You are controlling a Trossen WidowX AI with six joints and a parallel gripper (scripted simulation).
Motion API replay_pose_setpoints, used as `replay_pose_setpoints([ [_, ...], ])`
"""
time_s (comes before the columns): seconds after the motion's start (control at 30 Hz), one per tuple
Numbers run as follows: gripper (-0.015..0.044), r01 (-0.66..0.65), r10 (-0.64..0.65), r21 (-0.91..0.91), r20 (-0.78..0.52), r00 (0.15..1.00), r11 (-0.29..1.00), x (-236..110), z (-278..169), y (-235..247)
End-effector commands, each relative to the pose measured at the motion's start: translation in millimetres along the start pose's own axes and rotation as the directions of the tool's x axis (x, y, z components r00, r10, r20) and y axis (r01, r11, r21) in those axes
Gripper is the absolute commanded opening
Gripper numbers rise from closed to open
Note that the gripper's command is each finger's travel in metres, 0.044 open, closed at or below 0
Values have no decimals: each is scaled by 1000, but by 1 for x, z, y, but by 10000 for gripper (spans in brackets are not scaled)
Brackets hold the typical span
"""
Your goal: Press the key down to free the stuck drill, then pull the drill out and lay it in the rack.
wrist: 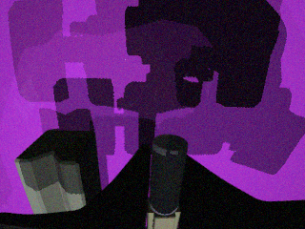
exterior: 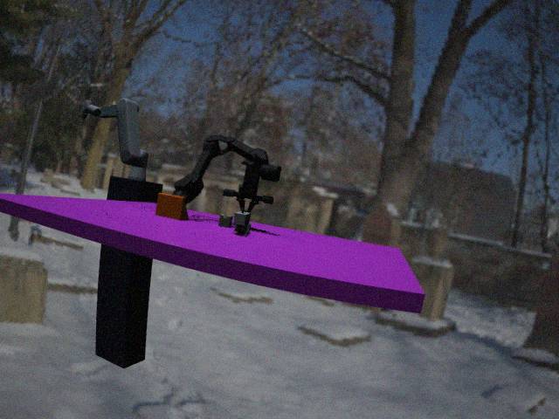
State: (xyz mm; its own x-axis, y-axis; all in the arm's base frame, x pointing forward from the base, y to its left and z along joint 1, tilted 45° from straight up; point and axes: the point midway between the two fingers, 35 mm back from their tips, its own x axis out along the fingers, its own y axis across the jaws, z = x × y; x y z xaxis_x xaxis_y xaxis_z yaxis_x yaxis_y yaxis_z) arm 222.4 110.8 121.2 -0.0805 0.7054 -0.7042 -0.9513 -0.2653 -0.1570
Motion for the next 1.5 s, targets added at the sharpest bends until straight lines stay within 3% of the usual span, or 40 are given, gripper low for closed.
replay_pose_setpoints([
  [0.0,0,4,-4,-6,-6,1000,1000,-3,0,-1],
  [1.47,0,4,-4,-5,-6,1000,1000,-17,0,-2],
])
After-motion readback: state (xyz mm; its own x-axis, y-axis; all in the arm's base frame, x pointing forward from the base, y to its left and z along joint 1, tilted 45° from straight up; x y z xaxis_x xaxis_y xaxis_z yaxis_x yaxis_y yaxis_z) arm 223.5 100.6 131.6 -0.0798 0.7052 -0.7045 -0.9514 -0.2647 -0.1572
